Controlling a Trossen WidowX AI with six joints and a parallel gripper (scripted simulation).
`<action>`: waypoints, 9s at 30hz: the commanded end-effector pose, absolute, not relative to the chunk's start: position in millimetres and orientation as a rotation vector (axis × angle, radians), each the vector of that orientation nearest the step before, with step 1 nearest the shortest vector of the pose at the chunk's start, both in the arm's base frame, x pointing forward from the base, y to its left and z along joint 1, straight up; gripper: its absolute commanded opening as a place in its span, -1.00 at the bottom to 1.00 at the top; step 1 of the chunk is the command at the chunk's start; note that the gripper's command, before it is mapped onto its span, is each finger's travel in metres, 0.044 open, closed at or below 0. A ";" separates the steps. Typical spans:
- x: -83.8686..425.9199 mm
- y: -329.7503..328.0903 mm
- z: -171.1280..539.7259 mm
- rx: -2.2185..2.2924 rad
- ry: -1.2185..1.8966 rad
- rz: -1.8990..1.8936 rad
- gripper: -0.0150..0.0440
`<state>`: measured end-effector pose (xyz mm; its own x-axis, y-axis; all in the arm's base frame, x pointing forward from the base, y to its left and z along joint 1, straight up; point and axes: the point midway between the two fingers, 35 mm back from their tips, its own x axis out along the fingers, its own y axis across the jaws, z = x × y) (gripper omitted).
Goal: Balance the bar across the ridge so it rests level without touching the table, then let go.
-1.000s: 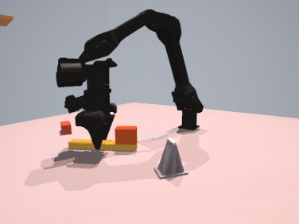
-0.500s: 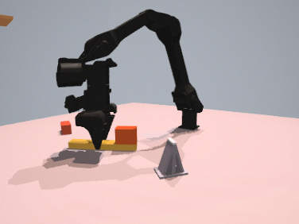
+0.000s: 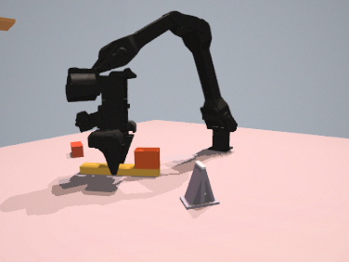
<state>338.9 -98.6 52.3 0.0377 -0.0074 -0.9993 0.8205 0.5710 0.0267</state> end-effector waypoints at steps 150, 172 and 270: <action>367.4 98.3 170.3 0.554 1.474 -0.523 -0.49; 369.4 100.2 135.9 0.554 1.474 -0.522 -0.49; 369.0 100.2 124.4 0.554 1.474 -0.522 -0.49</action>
<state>370.0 100.6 126.3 0.0377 0.0113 -0.9992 0.6336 0.7730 0.0327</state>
